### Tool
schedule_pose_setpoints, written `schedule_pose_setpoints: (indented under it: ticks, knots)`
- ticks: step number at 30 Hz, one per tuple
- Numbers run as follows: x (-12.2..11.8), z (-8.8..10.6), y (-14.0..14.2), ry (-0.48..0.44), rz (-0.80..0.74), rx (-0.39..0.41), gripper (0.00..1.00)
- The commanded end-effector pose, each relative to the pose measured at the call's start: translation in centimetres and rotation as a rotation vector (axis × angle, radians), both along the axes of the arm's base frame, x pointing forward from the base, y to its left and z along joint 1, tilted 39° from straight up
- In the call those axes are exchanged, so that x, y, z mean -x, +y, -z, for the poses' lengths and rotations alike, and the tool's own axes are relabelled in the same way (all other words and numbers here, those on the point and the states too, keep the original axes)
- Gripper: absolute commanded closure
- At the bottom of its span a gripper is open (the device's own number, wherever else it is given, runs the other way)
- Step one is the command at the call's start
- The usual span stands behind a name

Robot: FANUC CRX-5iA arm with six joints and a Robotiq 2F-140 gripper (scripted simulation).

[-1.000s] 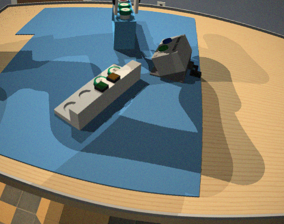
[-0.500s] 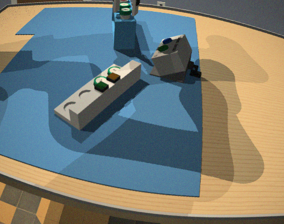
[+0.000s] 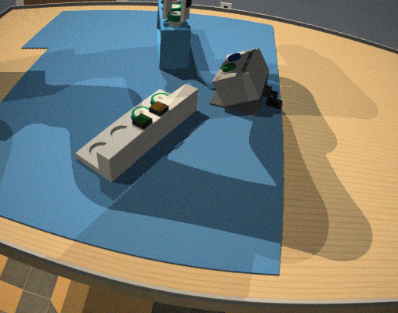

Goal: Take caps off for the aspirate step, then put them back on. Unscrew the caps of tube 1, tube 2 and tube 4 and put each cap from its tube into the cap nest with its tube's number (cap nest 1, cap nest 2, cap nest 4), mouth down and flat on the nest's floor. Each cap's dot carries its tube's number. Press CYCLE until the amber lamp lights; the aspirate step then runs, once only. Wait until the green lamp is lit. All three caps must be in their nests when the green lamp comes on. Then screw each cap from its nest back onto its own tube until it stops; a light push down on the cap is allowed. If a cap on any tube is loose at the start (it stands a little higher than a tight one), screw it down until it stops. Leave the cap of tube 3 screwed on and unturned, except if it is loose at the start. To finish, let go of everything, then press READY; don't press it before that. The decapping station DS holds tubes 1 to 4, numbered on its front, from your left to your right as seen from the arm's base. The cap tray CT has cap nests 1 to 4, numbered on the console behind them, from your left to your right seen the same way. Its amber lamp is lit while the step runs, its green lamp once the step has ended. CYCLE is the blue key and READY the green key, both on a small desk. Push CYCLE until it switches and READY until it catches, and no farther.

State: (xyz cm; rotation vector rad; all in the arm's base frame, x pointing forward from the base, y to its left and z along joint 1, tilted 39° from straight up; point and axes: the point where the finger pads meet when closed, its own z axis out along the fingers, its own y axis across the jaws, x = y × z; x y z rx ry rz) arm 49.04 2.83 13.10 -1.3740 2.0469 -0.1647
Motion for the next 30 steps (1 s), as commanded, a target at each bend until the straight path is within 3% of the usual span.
schedule_pose_setpoints:
  ticks: [1, 5, 20, 22, 27, 30]
  knots:
    - [0.02, 0.04, -0.07, 0.001, 0.001, 0.001, 1.0]
    - [0.02, 0.04, -0.07, -0.012, -0.038, 0.03, 1.0]
    - [0.04, 0.01, -0.08, -0.196, -0.62, 0.466, 1.0]
    - [0.04, 0.01, -0.08, -0.196, -0.62, 0.466, 1.0]
    - [0.05, 0.0, -0.08, -0.257, -0.812, 0.609, 1.0]
    - [0.05, 0.0, -0.08, -0.257, -0.812, 0.609, 1.0]
